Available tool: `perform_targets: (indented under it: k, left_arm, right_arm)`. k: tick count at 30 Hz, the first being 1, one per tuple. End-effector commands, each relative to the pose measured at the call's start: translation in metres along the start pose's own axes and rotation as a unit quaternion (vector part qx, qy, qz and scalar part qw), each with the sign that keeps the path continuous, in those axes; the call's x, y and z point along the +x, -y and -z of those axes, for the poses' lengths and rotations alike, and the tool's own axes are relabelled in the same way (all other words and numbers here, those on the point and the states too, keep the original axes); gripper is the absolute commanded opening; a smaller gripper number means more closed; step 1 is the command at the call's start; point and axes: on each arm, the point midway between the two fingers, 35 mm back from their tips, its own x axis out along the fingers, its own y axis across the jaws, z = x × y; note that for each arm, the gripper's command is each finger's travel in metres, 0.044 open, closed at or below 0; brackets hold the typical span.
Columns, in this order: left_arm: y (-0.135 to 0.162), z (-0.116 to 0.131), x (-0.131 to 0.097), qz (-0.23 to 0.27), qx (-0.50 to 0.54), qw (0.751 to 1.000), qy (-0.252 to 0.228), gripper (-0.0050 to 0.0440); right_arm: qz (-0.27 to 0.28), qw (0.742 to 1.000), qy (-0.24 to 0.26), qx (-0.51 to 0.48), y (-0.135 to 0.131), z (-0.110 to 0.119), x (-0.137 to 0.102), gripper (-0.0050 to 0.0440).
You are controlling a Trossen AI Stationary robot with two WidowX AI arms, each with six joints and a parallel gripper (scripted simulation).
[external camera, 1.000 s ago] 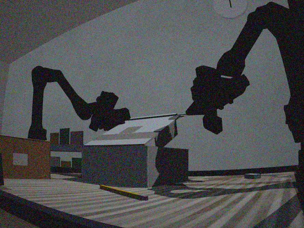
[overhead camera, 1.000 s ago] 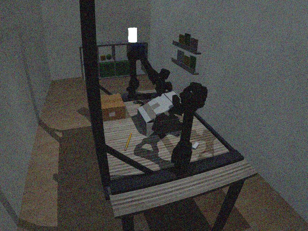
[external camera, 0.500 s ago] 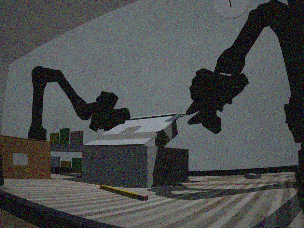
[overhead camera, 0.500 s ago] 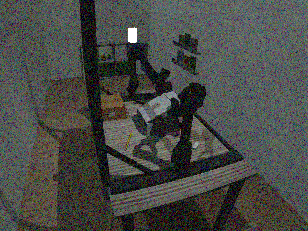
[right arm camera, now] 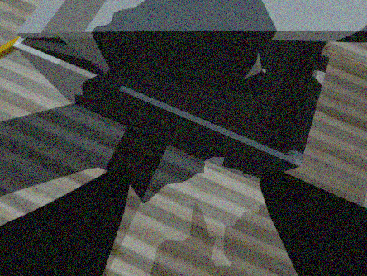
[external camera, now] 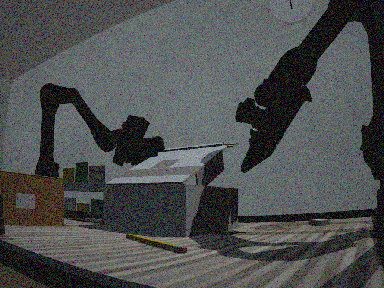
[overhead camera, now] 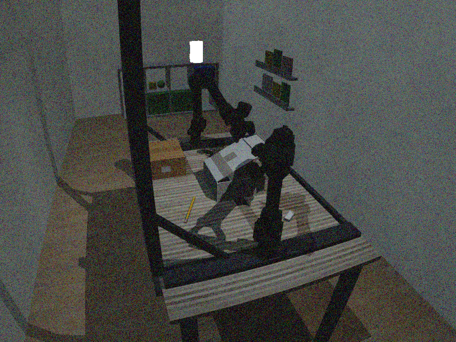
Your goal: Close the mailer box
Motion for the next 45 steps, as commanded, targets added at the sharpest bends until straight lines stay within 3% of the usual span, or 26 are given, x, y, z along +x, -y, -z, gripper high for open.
perform_targets:
  k: [1, 6, 8, 14, 18, 29, 45]
  left_arm:
    - [0.01, -0.008, -0.003, 0.009, 0.02, 1.0, 0.009, -0.005]
    - [0.01, -0.008, -0.003, 0.009, 0.02, 1.0, 0.009, -0.005]
    - [0.01, -0.008, -0.003, 0.009, 0.02, 1.0, 0.009, -0.005]
    - [0.01, -0.008, -0.003, 0.009, 0.02, 1.0, 0.009, -0.005]
    - [0.01, -0.008, -0.003, 0.009, 0.02, 1.0, 0.009, -0.005]
    - [0.01, -0.008, -0.003, 0.009, 0.02, 1.0, 0.009, -0.005]
    - [0.01, -0.008, -0.003, 0.009, 0.02, 1.0, 0.009, -0.005]
  right_arm:
    - [0.097, 0.992, -0.002, -0.076, 0.011, -0.003, -0.007, 0.0315]
    - [0.203, 0.968, -0.019, -0.148, 0.024, -0.007, -0.016, 0.0315]
    - [0.203, 0.968, -0.019, -0.148, 0.024, -0.007, -0.016, 0.0315]
    - [0.32, 0.921, -0.024, -0.219, 0.031, -0.022, -0.032, 0.0315]
    - [0.368, 0.894, -0.005, -0.254, 0.027, -0.04, -0.039, 0.0315]
    - [0.375, 0.891, -0.003, -0.257, 0.056, -0.052, -0.013, 0.0315]
    - [0.375, 0.89, 0.002, -0.259, 0.064, -0.058, -0.007, 0.0315]
